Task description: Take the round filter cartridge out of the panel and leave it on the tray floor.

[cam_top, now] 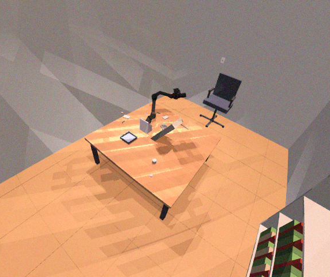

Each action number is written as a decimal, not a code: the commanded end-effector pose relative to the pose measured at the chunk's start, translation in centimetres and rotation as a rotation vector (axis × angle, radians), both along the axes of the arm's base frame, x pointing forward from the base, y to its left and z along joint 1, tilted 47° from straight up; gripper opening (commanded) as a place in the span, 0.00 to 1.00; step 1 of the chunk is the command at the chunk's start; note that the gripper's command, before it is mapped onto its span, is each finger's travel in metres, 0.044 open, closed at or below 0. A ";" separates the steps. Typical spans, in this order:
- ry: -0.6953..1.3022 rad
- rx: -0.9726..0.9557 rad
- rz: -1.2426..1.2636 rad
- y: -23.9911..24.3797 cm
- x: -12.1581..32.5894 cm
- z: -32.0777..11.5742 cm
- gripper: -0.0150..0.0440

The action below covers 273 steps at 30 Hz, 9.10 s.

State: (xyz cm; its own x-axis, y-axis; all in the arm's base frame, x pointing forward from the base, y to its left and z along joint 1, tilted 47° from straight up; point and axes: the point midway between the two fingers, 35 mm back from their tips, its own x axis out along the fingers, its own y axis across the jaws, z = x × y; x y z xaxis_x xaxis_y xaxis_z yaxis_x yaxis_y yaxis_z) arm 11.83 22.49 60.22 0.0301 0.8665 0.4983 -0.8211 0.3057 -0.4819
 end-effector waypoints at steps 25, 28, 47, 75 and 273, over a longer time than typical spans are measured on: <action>0.457 -0.680 -0.899 -25.0 24.7 -28.5 0.44; 0.529 -0.700 -0.955 -29.2 24.0 -31.2 0.44; 0.962 -0.501 -1.053 -41.6 12.8 -45.8 0.44; 0.965 -0.510 -1.051 -40.9 15.4 -47.2 0.44; 2.057 0.741 -0.584 -41.7 12.7 -45.9 0.25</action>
State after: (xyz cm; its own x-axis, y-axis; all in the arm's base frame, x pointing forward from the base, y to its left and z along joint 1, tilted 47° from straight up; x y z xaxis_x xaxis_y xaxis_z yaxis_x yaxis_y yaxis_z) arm 24.84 -19.03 13.58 0.8540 0.3149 -0.4142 0.3375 0.2707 0.9016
